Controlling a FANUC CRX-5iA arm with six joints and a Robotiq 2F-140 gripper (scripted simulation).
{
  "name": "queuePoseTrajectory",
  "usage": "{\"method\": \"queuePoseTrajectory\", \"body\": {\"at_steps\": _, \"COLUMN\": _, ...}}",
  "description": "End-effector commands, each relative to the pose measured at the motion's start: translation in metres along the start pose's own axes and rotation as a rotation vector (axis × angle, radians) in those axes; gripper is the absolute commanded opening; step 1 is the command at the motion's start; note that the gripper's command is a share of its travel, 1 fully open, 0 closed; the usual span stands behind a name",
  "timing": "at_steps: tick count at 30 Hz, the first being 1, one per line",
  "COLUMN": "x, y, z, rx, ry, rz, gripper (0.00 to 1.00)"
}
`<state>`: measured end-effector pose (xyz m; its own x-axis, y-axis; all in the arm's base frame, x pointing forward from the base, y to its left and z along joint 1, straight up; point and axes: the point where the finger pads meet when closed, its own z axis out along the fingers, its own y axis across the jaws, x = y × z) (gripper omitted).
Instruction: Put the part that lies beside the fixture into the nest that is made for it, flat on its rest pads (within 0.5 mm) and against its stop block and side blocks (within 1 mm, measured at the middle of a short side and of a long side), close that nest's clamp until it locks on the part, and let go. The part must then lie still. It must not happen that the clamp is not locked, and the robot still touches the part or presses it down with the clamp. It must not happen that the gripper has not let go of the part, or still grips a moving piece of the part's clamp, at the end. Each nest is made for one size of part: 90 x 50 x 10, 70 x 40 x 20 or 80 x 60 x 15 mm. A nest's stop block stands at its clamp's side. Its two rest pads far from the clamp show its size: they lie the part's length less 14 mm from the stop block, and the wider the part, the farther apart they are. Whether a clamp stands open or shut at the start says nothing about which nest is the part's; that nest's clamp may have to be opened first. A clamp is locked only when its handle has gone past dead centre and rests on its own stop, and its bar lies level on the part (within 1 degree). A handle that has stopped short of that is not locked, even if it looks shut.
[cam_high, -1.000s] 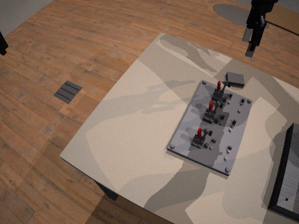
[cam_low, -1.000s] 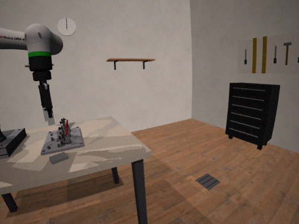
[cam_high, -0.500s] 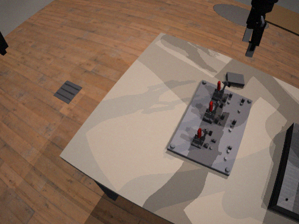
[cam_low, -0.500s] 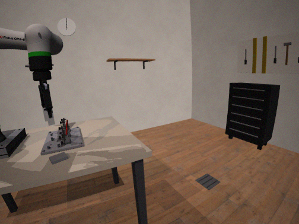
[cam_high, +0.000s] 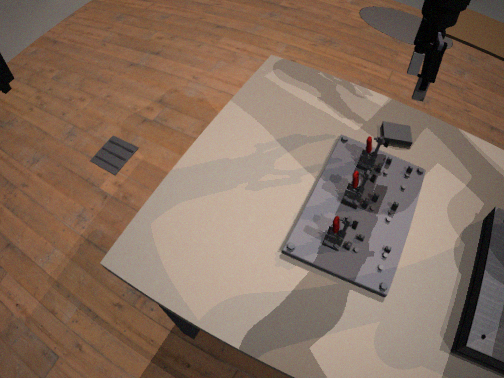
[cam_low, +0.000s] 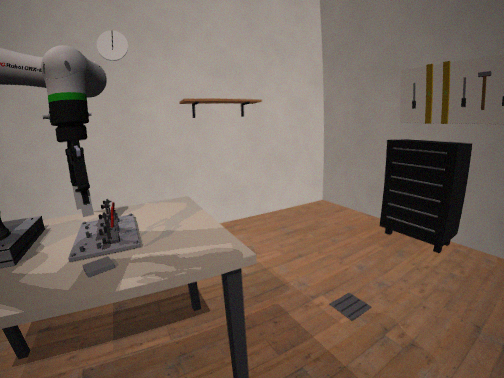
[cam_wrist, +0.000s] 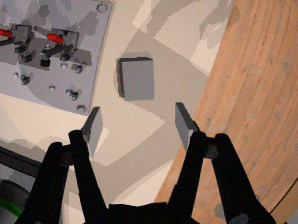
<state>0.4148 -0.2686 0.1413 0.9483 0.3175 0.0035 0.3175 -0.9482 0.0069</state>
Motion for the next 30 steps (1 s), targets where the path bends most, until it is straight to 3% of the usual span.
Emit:
{"method": "queuePoseTrajectory", "body": {"at_steps": 1, "x": 0.0, "y": 0.0, "z": 0.011, "rx": 0.0, "ry": 0.0, "rz": 0.0, "gripper": 0.58}}
{"method": "queuePoseTrajectory", "body": {"at_steps": 9, "x": 0.0, "y": 0.0, "z": 0.034, "rx": 0.0, "ry": 0.0, "rz": 0.0, "gripper": 0.58}}
{"method": "queuePoseTrajectory", "body": {"at_steps": 24, "x": 0.0, "y": 0.0, "z": 0.101, "rx": 0.0, "ry": 0.0, "rz": 0.0, "gripper": 0.58}}
{"method": "queuePoseTrajectory", "body": {"at_steps": 30, "x": 0.0, "y": 0.0, "z": 0.115, "rx": 0.0, "ry": 0.0, "rz": 0.0, "gripper": 0.58}}
